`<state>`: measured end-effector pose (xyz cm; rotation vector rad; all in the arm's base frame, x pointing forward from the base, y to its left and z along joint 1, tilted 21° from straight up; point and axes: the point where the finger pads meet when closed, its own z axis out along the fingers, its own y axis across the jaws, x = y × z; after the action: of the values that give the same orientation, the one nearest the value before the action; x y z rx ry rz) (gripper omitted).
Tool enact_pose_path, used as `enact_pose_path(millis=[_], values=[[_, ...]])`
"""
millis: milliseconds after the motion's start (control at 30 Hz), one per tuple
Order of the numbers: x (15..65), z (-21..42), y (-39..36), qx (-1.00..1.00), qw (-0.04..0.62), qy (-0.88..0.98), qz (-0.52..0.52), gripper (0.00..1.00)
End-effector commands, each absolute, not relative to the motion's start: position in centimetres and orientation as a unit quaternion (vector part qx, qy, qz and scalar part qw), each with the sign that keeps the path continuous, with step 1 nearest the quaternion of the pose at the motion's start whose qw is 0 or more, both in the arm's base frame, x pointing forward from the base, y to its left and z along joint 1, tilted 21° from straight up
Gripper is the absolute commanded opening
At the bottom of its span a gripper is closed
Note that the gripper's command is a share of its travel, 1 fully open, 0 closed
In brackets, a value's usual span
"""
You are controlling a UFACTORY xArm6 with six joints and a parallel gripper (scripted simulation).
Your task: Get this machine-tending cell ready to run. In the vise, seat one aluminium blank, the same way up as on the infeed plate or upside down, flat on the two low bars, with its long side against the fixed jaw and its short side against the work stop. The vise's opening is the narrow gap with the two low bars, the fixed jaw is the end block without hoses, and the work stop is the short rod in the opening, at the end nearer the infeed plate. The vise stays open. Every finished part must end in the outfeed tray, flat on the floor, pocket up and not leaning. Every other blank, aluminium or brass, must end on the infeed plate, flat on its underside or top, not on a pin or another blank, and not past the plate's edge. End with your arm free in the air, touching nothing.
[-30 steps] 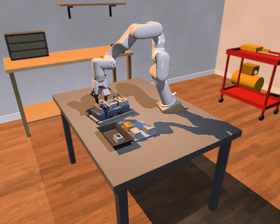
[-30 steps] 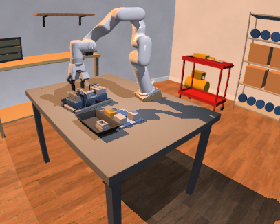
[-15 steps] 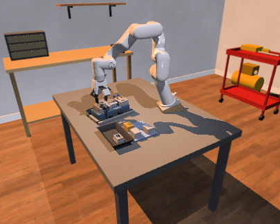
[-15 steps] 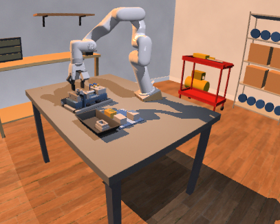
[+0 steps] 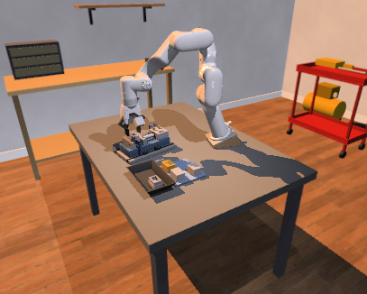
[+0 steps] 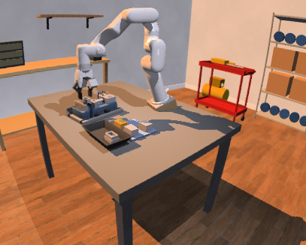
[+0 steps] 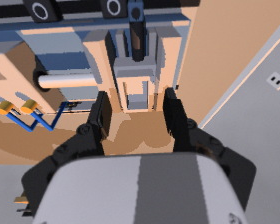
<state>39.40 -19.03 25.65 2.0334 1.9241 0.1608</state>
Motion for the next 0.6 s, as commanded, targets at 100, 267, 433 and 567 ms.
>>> enact_pose_path(millis=[100, 267, 433, 567], values=[[39.54, 25.63, -19.09, 0.715, 0.17, 0.676, 0.057, 0.69], [39.58, 25.52, -19.11, 0.715, 0.17, 0.676, 0.057, 0.69], [39.64, 25.32, -19.15, 0.715, 0.17, 0.676, 0.057, 0.69], [39.7, 25.15, -19.18, 0.715, 0.17, 0.676, 0.057, 0.69]])
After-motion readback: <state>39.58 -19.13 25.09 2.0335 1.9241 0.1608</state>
